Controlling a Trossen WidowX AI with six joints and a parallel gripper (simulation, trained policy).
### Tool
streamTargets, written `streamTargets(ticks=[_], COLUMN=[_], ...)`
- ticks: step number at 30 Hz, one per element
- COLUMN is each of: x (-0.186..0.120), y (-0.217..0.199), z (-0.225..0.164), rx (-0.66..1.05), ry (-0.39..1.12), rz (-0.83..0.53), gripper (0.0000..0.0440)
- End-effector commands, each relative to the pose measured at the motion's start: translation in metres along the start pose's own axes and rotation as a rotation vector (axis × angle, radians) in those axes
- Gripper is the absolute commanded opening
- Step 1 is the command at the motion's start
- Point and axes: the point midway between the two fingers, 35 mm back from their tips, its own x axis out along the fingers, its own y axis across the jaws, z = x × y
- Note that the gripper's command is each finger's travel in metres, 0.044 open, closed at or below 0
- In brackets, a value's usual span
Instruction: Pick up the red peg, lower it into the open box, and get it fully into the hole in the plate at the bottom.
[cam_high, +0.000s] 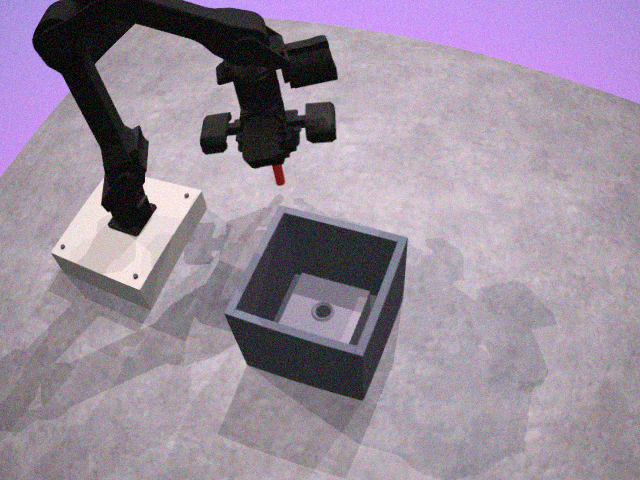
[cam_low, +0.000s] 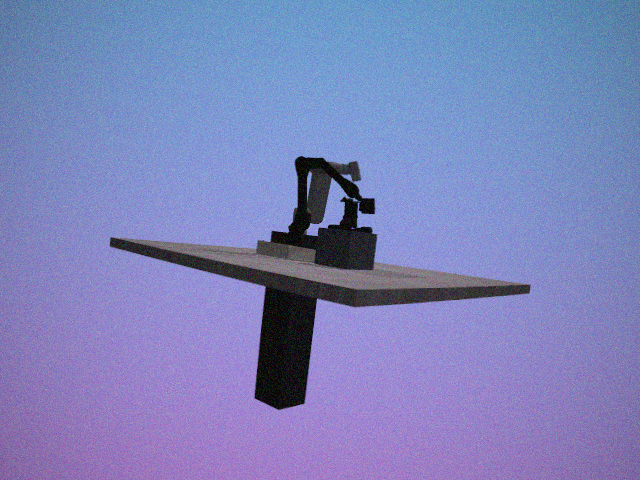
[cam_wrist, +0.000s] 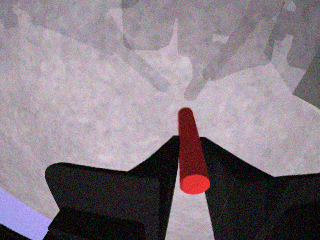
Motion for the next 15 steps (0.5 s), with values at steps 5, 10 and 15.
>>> streamTargets(ticks=[5, 10, 15], x=[-0.03, -0.051, -0.076], y=[0.015, 0.024, 0.03], z=[-0.001, 0.004, 0.014], rx=[-0.012, -0.026, -0.038], ry=[0.026, 0.018, -0.004], rz=[0.082, 0.136, 0.185], gripper=[0.0, 0.0, 0.0])
